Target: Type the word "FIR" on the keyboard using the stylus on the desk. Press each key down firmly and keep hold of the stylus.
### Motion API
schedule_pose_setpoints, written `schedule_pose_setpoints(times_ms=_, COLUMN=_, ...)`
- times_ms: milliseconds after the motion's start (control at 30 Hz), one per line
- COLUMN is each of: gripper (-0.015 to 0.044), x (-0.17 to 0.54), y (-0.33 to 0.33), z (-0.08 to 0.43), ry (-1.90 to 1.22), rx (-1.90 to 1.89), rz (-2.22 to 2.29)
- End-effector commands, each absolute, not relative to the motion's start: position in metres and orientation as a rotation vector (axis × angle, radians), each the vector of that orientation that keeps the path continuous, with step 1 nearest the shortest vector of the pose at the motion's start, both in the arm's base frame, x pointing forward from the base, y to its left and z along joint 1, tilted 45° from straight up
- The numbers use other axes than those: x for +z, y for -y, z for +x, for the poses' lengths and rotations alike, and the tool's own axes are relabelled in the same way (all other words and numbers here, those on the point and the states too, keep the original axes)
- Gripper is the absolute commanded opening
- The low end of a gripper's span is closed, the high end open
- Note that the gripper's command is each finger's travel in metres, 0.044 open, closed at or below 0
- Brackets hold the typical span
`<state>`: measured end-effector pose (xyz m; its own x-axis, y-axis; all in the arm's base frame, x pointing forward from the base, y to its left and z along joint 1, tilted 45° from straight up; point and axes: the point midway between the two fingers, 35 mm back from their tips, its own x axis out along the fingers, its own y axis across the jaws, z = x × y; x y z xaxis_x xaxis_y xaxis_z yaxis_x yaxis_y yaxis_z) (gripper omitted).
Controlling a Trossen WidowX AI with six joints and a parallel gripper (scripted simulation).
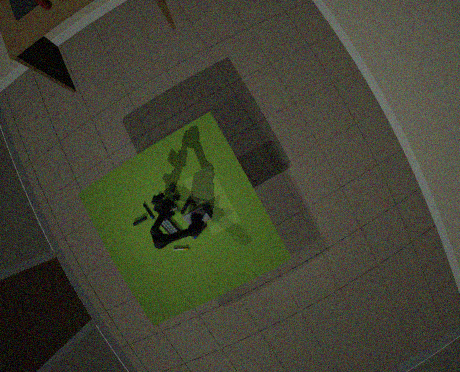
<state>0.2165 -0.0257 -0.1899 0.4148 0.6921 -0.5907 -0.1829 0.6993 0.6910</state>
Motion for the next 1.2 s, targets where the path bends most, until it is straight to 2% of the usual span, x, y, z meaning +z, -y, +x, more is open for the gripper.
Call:
schedule_pose_setpoints(times_ms=0, gripper=0.0131, x=-0.190, y=0.026, z=0.217, ry=-1.000, rx=0.591, rz=0.587)
schedule_pose_setpoints(times_ms=33, gripper=0.0150, x=-0.190, y=0.026, z=0.217, ry=-1.000, rx=0.591, rz=0.587)
schedule_pose_setpoints(times_ms=233, gripper=0.0150, x=-0.186, y=0.030, z=0.218, ry=-1.001, rx=0.590, rz=0.587)
schedule_pose_setpoints(times_ms=467, gripper=0.0150, x=-0.149, y=0.066, z=0.221, ry=-1.000, rx=0.589, rz=0.593)
schedule_pose_setpoints(times_ms=667, gripper=0.0150, x=-0.151, y=0.065, z=0.222, ry=-1.006, rx=0.588, rz=0.596)
schedule_pose_setpoints(times_ms=1033, gripper=0.0150, x=-0.158, y=0.065, z=0.205, ry=-1.852, rx=0.885, rz=0.321)
schedule_pose_setpoints(times_ms=1167, gripper=0.0150, x=-0.150, y=0.068, z=0.204, ry=-1.964, rx=0.933, rz=0.251)
